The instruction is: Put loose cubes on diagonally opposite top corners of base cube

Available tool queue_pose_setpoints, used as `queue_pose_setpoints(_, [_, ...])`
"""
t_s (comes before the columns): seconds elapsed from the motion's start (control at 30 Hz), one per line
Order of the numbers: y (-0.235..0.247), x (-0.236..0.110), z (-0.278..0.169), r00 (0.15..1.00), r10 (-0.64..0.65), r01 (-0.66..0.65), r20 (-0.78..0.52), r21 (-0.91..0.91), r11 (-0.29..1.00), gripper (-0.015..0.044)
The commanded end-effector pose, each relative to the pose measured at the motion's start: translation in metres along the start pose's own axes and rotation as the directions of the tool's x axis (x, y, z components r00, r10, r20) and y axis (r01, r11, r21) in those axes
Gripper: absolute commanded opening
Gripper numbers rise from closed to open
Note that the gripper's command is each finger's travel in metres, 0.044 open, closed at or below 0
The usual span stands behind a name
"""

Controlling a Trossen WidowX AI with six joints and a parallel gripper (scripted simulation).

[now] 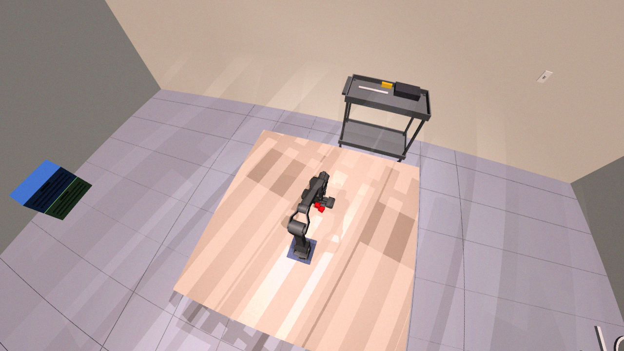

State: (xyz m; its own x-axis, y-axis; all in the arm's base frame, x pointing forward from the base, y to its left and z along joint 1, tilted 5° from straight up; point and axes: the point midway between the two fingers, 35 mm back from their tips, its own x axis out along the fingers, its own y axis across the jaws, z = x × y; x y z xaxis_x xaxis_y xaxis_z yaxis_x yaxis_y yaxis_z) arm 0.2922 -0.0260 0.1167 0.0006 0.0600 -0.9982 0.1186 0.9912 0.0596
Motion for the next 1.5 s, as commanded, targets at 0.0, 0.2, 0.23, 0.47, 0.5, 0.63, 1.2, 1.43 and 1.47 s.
queue_pose_setpoints(0.0, [0.016,0.003,0.000,1.000,0.008,-0.008,0.001,0.108,0.994,0.0105])
queue_pose_setpoints(0.2, [0.036,0.007,-0.002,1.000,0.011,-0.010,0.000,0.239,0.971,0.0105])
queue_pose_setpoints(0.23, [0.039,0.007,-0.002,1.000,0.011,-0.011,0.000,0.260,0.966,0.0105])
queue_pose_setpoints(0.47, [0.062,0.012,-0.006,1.000,0.015,-0.013,-0.001,0.406,0.914,0.0105])
queue_pose_setpoints(0.5, [0.065,0.012,-0.006,1.000,0.015,-0.013,-0.001,0.426,0.905,0.0105])
queue_pose_setpoints(0.63, [0.077,0.015,-0.010,1.000,0.017,-0.014,-0.002,0.504,0.864,0.0105])
queue_pose_setpoints(1.2, [0.098,0.019,-0.016,1.000,0.021,-0.014,-0.004,0.622,0.783,0.0105])
queue_pose_setpoints(1.43, [0.098,0.019,-0.016,1.000,0.021,-0.014,-0.004,0.622,0.783,0.0105])
queue_pose_setpoints(1.47, [0.098,0.020,-0.016,1.000,0.021,-0.014,-0.004,0.622,0.783,0.0105])
